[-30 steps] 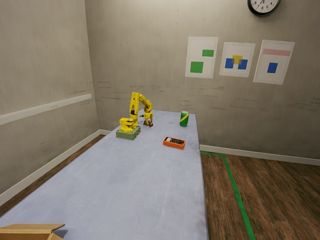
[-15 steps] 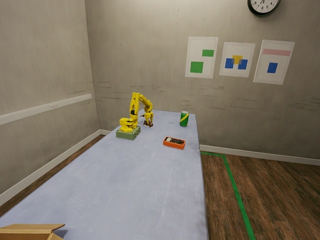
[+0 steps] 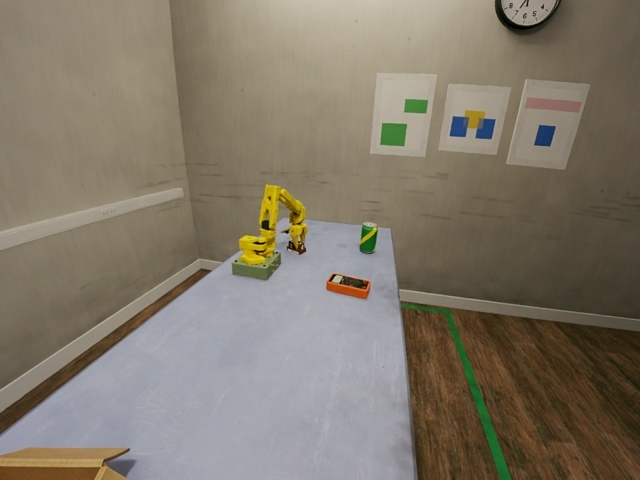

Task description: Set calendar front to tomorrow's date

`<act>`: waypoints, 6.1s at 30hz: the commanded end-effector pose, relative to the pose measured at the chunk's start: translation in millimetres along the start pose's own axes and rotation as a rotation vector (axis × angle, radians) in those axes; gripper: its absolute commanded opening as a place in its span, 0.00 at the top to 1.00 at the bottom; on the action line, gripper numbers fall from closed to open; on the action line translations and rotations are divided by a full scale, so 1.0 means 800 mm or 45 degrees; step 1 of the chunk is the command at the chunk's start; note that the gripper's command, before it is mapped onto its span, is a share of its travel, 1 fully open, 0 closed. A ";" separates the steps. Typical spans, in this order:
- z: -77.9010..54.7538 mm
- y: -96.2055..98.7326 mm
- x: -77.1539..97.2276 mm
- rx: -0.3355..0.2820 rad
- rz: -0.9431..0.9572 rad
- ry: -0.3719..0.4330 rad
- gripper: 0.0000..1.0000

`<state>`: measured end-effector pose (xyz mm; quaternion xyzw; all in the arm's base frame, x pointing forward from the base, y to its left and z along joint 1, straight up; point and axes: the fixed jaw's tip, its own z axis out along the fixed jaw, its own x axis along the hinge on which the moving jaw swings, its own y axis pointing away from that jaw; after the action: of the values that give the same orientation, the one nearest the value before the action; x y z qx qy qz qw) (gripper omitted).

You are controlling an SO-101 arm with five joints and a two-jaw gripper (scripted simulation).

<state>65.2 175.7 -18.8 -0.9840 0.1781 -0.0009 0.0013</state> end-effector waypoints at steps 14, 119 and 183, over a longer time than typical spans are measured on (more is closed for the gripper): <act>0.001 0.002 0.002 -0.018 0.024 -0.002 0.86; -0.017 -0.004 0.002 -0.018 0.024 -0.002 1.00; -0.061 0.000 0.010 -0.018 0.066 -0.002 1.00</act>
<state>67.1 172.3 25.7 -0.9824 0.1861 0.0023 -0.0163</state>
